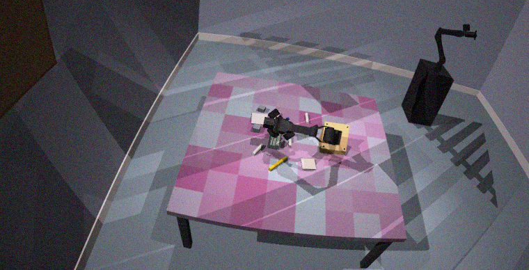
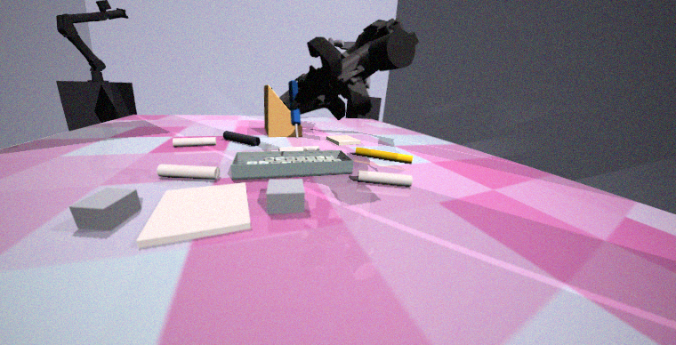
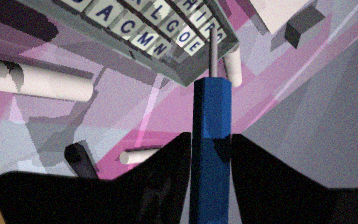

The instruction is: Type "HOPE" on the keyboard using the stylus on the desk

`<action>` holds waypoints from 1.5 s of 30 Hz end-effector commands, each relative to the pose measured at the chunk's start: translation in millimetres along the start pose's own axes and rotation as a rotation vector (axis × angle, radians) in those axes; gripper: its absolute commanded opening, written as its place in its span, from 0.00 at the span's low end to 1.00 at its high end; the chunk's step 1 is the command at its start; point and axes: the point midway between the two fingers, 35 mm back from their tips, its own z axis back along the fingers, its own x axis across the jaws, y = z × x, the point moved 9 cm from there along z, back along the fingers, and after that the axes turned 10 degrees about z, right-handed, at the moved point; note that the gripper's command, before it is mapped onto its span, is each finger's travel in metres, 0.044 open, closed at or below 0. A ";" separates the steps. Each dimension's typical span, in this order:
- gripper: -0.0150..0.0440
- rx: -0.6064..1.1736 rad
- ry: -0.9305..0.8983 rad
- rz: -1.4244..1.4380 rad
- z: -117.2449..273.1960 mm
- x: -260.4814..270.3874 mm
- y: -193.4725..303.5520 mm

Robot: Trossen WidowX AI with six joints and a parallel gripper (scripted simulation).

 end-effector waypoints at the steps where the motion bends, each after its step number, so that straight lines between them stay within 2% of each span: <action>1: 0.25 0.026 0.003 0.113 -3.8 -7.6 -2.1; 20: 0.25 0.138 -0.015 0.739 -19.6 -41.6 -11.1; 32: 0.25 0.138 -0.016 0.744 -39.6 -25.6 -32.4; 45: 0.25 0.137 -0.016 0.744 -40.5 -24.9 -33.2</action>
